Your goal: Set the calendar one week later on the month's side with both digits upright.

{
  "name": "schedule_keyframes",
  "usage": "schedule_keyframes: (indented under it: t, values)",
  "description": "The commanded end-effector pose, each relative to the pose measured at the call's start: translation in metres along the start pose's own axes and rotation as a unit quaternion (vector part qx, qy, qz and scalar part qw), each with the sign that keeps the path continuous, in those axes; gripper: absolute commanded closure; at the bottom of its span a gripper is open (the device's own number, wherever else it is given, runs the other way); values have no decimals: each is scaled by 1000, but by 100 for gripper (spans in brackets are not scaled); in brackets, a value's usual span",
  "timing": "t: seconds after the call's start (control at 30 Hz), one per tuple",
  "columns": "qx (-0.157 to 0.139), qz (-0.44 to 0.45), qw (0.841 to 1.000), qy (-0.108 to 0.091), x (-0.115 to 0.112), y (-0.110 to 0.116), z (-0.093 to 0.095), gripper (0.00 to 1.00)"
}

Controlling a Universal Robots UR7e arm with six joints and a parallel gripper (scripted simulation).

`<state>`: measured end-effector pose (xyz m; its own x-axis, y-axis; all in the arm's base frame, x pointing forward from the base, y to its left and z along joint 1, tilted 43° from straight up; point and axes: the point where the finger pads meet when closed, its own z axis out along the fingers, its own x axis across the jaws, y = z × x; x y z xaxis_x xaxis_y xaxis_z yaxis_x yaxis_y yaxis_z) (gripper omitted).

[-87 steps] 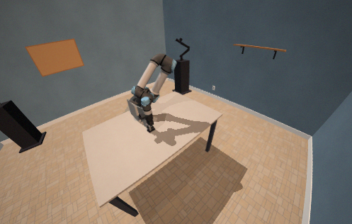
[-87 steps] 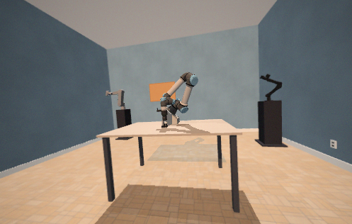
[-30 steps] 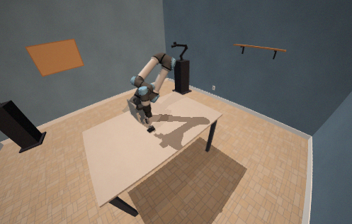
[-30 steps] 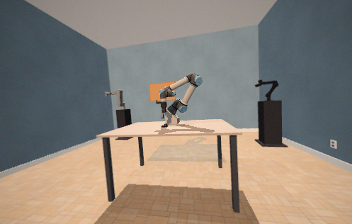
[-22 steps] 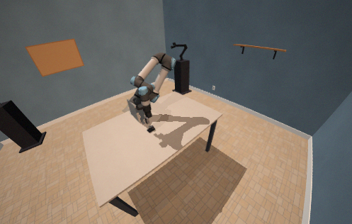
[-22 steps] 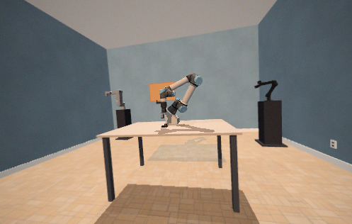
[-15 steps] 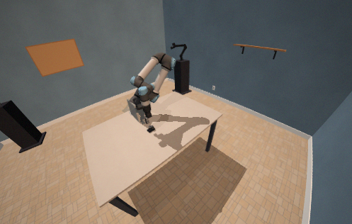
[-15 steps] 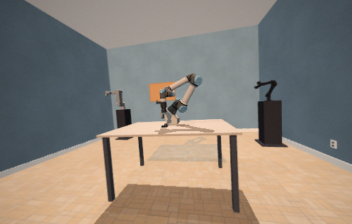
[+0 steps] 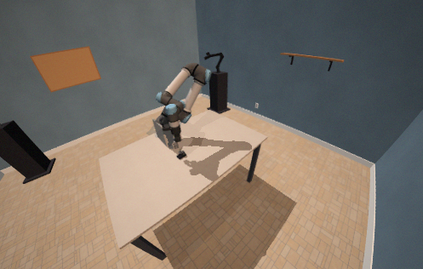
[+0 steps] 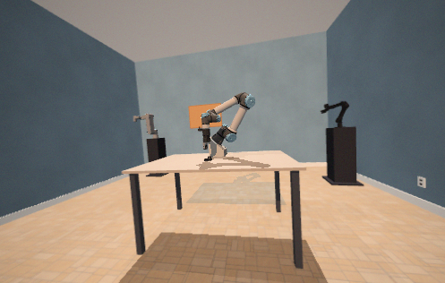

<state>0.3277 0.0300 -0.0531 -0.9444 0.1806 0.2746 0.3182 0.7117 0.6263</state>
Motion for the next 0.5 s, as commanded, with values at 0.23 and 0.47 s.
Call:
schedule_keyframes:
  t: [0.23,0.47]
  values:
    - [0,173,985,-1,5,-3,-1,43]
    - [0,257,966,-1,8,-4,-1,43]
